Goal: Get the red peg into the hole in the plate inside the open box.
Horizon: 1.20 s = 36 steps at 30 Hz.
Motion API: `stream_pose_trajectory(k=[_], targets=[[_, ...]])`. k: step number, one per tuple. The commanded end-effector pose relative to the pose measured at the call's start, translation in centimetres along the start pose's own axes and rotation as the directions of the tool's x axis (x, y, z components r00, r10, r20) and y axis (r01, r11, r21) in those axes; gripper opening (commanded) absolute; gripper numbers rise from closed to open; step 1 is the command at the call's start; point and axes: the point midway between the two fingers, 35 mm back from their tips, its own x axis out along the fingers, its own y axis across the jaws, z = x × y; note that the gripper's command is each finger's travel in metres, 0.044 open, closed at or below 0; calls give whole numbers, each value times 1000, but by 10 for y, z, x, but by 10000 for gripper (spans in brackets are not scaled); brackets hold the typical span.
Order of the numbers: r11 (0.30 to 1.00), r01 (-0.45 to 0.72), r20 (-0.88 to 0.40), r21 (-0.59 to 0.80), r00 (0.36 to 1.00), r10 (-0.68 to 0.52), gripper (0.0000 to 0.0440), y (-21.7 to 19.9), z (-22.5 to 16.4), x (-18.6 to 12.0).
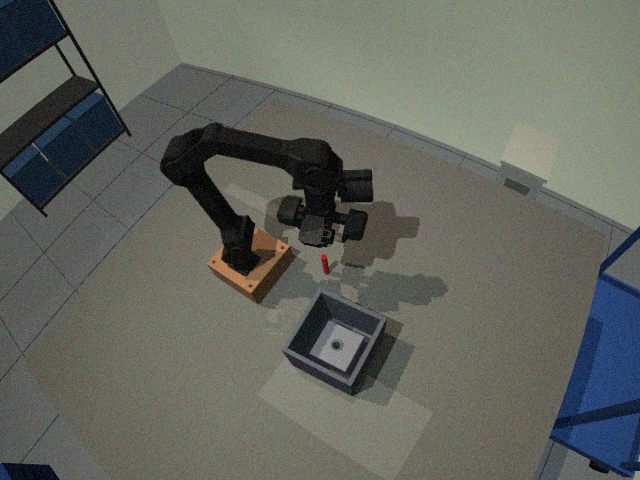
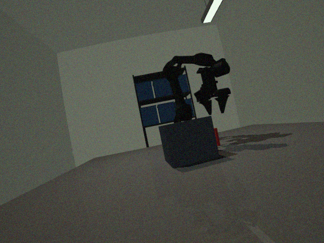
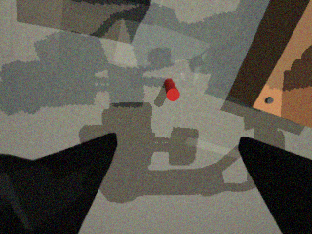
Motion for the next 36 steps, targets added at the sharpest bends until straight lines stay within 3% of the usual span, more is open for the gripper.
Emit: stream_pose_trajectory(k=[1,15,26,30,36], targets=[[999,35,27,-1,999,-35,440,-6,3,11],[998,62,96,20,993,-64,438,-10,19,59],[998,38,123,47,992,-43,396,-7,27,89],[998,29,124,51,992,-35,346,-5,27,99],[999,17,112,38,993,-21,194,3,24,111]])
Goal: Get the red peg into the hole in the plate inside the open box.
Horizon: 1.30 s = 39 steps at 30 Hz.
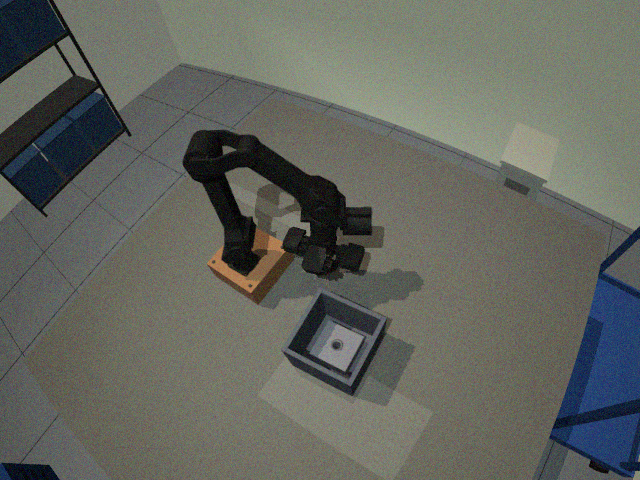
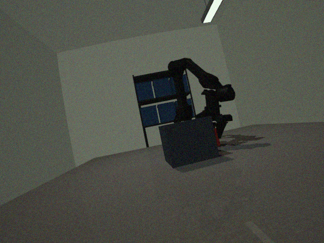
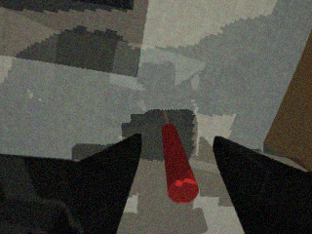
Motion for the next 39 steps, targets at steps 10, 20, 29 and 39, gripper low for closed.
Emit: stream_pose_trajectory(k=[10,20,29,39], targets=[[998,-54,-30,-34,998,53,6,21,-9,9],[990,-142,-48,3,989,142,0,38,-9,-14],[971,-239,-67,16,968,240,0,58,-6,-48],[945,-326,-48,10,944,326,0,77,12,-91]])
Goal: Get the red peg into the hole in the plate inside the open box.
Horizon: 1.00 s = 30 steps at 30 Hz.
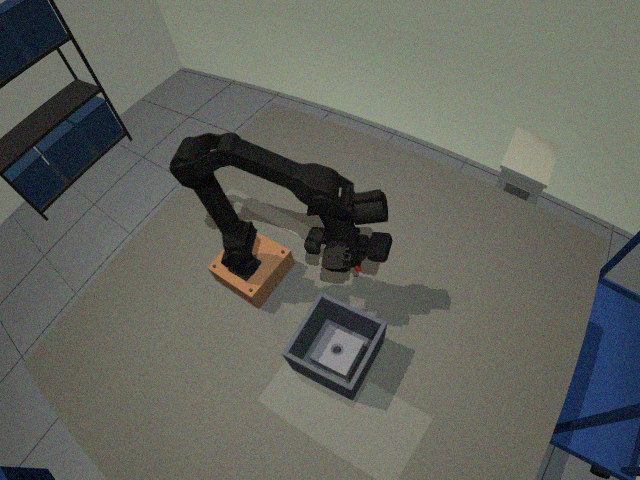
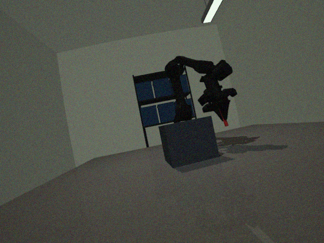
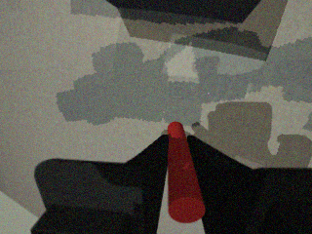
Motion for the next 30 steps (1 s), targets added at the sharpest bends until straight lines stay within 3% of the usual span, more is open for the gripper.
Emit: stream_pose_trajectory(k=[1,13,30], targets=[[999,-36,17,-4,999,36,0,12,10,-15],[999,-43,80,5,996,42,0,28,52,-54],[999,12,144,44,989,-19,0,24,109,-63]])
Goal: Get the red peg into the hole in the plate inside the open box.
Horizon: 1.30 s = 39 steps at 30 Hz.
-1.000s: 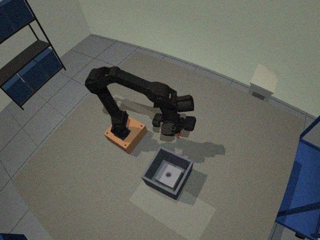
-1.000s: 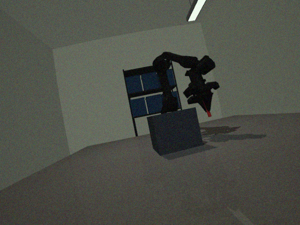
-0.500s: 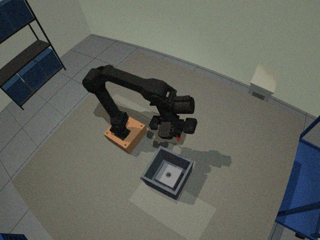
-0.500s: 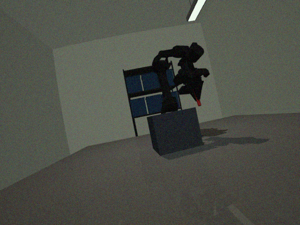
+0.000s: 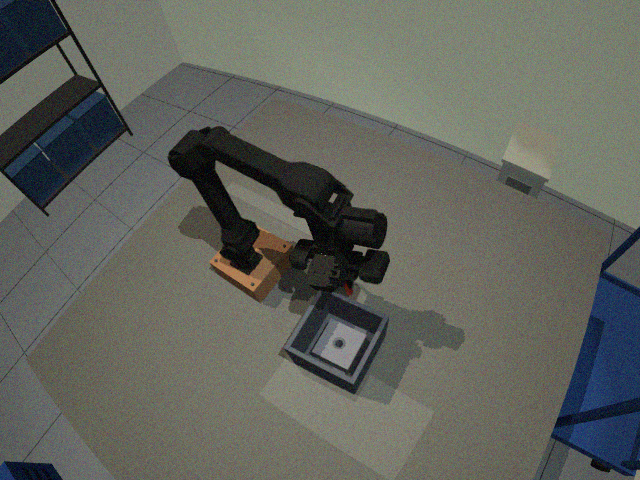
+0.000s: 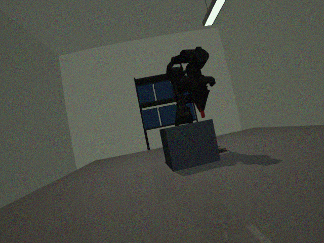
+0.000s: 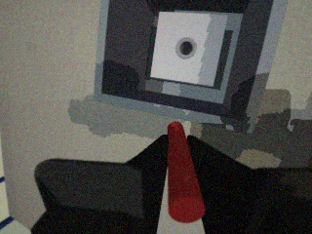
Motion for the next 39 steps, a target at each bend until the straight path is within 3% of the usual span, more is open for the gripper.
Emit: stream_pose_trajectory(k=[1,17,39], targets=[[1000,9,13,4,1000,-9,0,1,12,0],[998,69,13,13,998,-69,0,-2,47,16],[994,109,-29,16,994,-108,0,-6,72,69]])
